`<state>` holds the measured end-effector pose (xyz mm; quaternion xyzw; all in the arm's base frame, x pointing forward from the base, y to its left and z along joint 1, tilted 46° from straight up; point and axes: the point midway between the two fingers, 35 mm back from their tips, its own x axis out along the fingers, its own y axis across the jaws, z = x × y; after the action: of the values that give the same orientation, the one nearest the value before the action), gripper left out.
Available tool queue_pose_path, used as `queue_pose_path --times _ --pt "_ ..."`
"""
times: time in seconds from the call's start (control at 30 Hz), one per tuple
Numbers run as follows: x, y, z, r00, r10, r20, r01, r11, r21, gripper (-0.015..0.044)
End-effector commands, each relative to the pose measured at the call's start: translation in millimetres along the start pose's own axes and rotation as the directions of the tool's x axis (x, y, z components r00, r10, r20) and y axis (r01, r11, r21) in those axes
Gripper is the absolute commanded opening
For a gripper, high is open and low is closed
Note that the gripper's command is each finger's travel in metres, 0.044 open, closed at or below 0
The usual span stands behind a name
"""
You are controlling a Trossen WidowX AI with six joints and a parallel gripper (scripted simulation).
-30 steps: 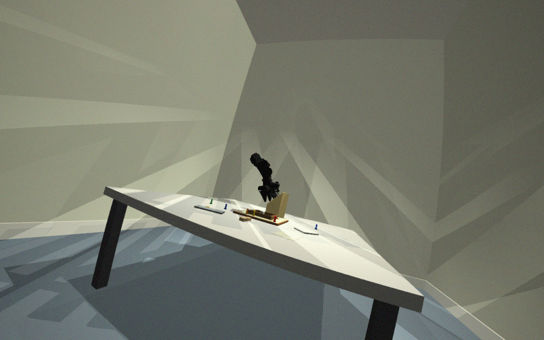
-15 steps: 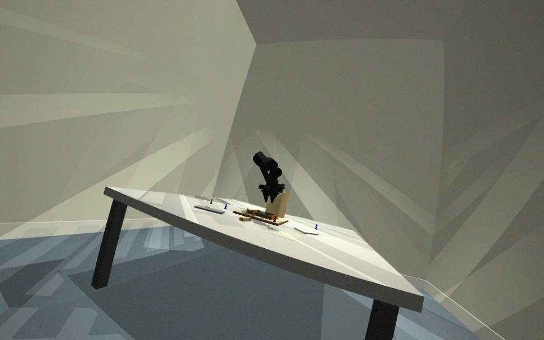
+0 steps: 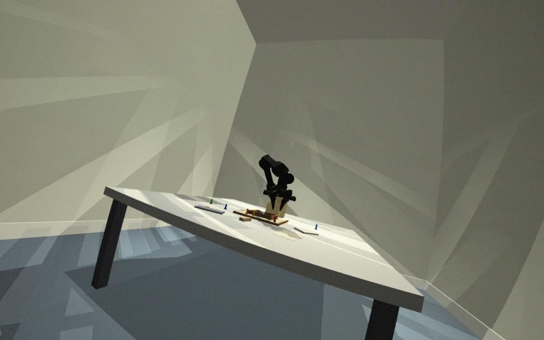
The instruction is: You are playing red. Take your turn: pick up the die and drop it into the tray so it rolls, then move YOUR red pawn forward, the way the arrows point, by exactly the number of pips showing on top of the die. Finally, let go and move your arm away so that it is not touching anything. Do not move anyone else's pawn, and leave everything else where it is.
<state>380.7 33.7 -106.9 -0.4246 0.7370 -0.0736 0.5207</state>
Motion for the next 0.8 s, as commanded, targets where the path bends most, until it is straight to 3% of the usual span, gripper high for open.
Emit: queue_pose_path --times 0.0,0.77 --pt "2 2 4 1.000 -0.008 0.000 0.008 0.999 0.048 0.0200" --pt "36 1 5 1.000 -0.009 0.000 0.009 0.999 0.048 0.0200"
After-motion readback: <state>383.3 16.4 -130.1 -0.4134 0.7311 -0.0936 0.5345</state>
